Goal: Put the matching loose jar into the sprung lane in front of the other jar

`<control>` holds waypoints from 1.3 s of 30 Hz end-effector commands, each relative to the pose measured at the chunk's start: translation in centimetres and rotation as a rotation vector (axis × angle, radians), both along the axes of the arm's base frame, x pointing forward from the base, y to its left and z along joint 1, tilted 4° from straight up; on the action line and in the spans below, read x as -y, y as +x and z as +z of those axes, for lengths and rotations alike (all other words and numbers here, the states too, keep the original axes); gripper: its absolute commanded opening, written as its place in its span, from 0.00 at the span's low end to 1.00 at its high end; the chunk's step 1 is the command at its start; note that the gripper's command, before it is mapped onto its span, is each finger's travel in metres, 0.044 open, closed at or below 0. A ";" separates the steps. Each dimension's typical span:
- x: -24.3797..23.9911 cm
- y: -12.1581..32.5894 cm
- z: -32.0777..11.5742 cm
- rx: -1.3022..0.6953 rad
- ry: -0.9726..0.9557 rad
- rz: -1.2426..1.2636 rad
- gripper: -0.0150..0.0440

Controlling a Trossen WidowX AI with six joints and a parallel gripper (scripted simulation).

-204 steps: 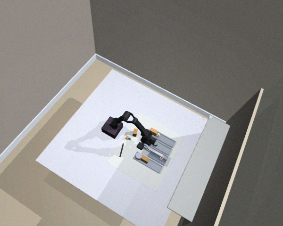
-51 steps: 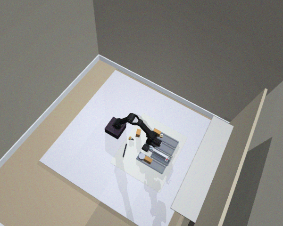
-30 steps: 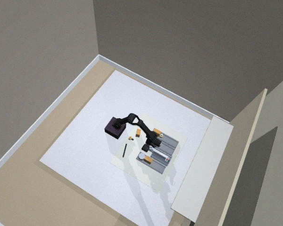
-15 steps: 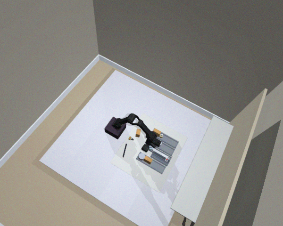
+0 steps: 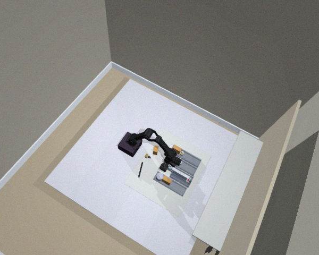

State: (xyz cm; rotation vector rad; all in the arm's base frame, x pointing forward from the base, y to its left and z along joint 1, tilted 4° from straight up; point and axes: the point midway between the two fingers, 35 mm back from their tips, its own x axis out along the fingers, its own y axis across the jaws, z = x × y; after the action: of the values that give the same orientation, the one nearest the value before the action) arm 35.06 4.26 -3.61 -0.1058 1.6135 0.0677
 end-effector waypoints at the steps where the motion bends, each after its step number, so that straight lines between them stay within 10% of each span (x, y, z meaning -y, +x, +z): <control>1: -0.1 0.5 -0.2 0.017 0.006 -0.002 0.25; 39: 0.0 -0.1 -0.3 0.016 0.006 -0.002 0.25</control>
State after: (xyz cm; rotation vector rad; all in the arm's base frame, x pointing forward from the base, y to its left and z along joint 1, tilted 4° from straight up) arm 34.73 4.22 -3.97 -0.1051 1.6090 0.0680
